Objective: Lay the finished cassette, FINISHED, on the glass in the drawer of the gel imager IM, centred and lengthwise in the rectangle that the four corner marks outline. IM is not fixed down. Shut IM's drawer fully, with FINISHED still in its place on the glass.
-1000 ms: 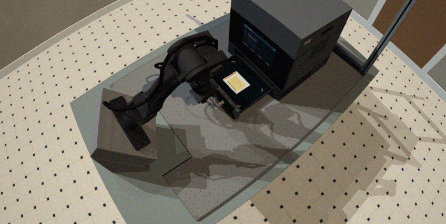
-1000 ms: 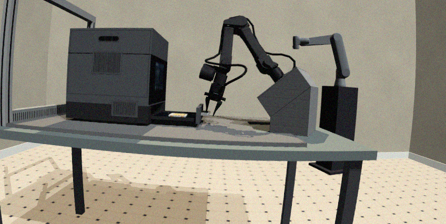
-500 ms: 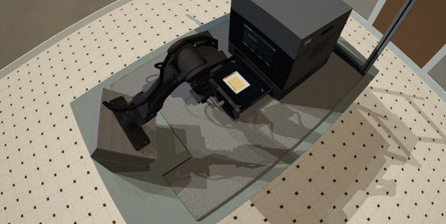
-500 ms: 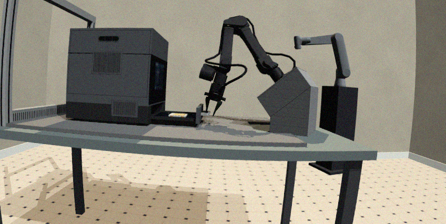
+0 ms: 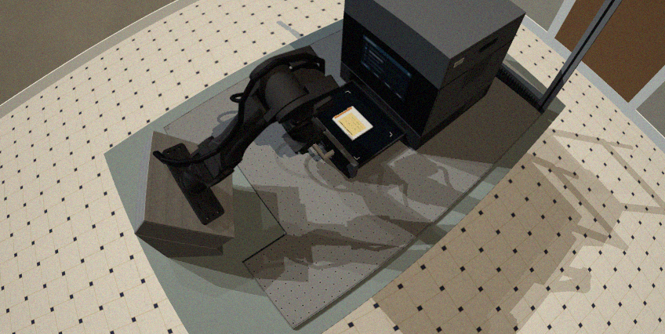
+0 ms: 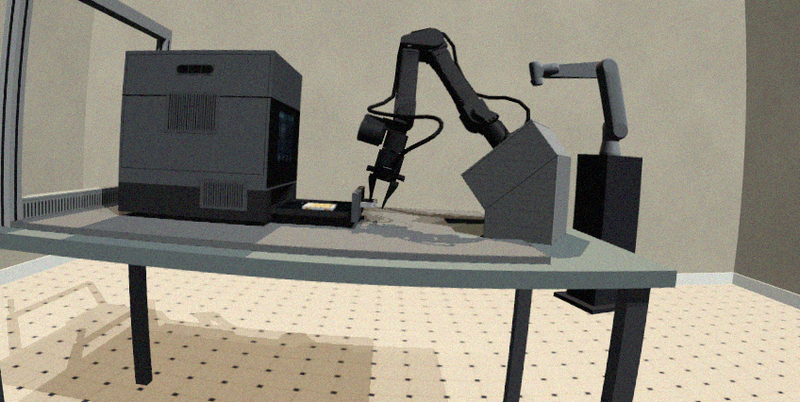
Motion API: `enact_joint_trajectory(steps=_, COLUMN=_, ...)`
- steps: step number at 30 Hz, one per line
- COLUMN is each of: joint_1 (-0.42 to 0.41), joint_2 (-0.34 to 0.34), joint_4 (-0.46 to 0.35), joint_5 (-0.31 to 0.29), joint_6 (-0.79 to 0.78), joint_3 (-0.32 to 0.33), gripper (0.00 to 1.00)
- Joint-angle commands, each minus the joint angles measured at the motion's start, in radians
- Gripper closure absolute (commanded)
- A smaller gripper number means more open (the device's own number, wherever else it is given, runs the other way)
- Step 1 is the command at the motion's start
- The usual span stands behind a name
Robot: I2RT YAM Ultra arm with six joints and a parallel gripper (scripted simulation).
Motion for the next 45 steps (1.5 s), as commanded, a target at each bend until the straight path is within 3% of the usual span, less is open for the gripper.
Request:
enact_joint_trajectory(steps=1, joint_1=0.005, joint_2=-0.019, joint_4=0.014, joint_5=-0.015, joint_6=-0.003, joint_3=0.030, gripper=0.65)
enact_joint_trajectory(steps=8, joint_1=0.005, joint_2=-0.019, joint_4=0.014, joint_5=-0.015, joint_6=-0.003, joint_3=0.030, gripper=0.65)
enact_joint_trajectory(steps=9, joint_1=0.005, joint_2=-0.019, joint_4=0.014, joint_5=-0.015, joint_6=-0.003, joint_3=0.030, gripper=1.00)
enact_joint_trajectory(steps=12, joint_1=0.003, joint_2=-0.014, joint_4=-0.006, joint_5=-0.016, joint_6=0.000, joint_3=0.005, gripper=1.00)
enact_joint_trajectory(steps=33, joint_1=0.003, joint_2=-0.014, joint_4=-0.006, joint_5=-0.012, joint_6=0.000, joint_3=0.005, gripper=1.00)
enact_joint_trajectory(steps=37, joint_1=-0.014, joint_2=0.014, joint_4=0.243, joint_5=-0.035, joint_6=-0.056, joint_3=-0.105, gripper=1.00)
enact_joint_trajectory(steps=41, joint_1=-0.017, joint_2=0.033, joint_4=0.270, joint_5=-0.041, joint_6=-0.064, joint_3=-0.096, gripper=1.00)
enact_joint_trajectory(steps=42, joint_1=-0.017, joint_2=0.031, joint_4=0.270, joint_5=-0.041, joint_6=-0.065, joint_3=-0.052, gripper=1.00)
enact_joint_trajectory(steps=45, joint_1=-0.017, joint_2=0.034, joint_4=0.260, joint_5=-0.041, joint_6=-0.066, joint_3=-0.038, gripper=1.00)
